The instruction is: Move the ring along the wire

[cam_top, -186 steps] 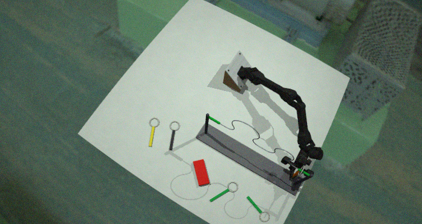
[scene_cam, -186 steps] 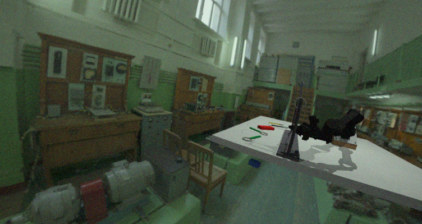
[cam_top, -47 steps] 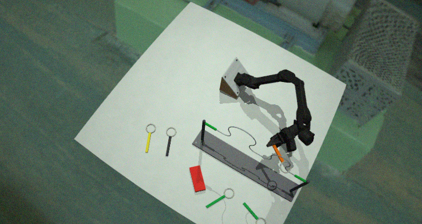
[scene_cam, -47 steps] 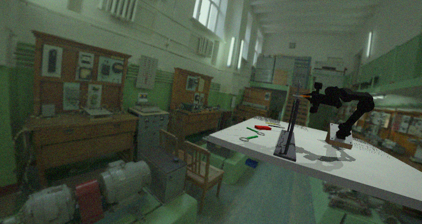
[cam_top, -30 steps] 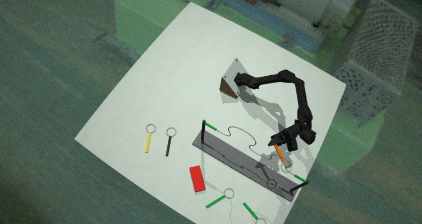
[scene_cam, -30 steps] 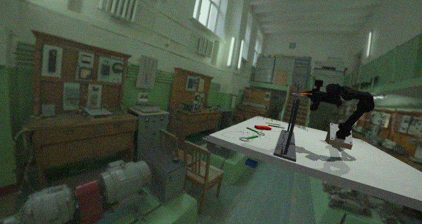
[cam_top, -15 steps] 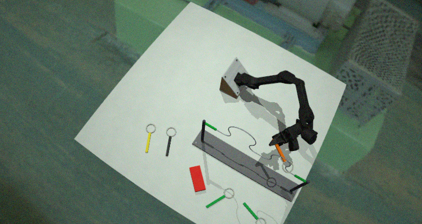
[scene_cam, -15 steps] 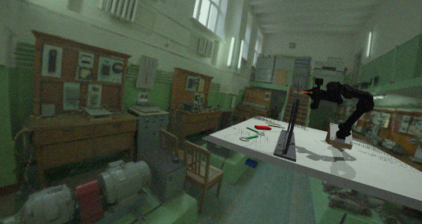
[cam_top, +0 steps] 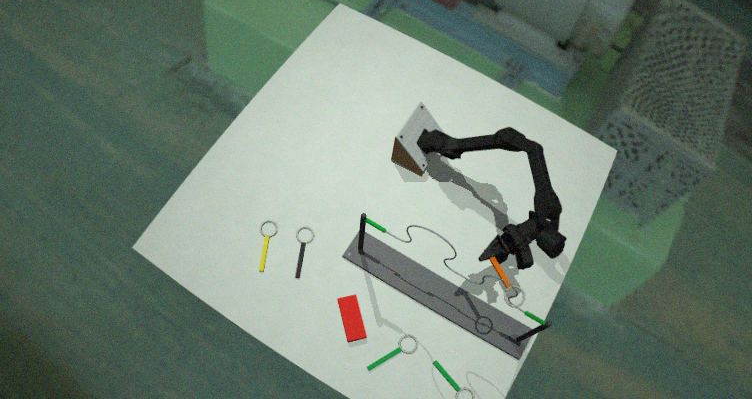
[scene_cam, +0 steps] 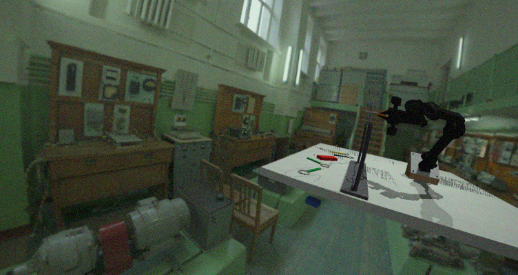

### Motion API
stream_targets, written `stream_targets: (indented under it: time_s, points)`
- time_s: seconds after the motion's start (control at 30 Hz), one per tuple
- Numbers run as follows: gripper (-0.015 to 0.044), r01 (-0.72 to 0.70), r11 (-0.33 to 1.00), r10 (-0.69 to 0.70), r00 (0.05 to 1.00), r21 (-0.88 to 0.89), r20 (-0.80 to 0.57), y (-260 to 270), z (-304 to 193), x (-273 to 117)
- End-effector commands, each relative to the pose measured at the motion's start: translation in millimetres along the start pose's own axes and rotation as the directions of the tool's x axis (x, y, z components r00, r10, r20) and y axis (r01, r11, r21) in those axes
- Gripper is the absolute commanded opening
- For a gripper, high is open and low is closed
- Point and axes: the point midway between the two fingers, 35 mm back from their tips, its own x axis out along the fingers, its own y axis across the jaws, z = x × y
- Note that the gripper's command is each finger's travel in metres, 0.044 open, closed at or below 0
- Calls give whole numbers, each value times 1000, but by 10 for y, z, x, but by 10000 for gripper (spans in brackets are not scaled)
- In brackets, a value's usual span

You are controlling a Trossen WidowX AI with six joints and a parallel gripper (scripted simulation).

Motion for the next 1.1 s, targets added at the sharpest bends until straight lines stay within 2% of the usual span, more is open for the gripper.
stream_targets:
  time_s: [0.0,0.53,1.07]
  points:
    - [-150,-25,998,25,1000,56,7,1,11,-15]
    - [-150,-165,945,161,986,283,38,166,39,-24]
    - [-150,-317,791,302,946,523,117,349,121,-62]
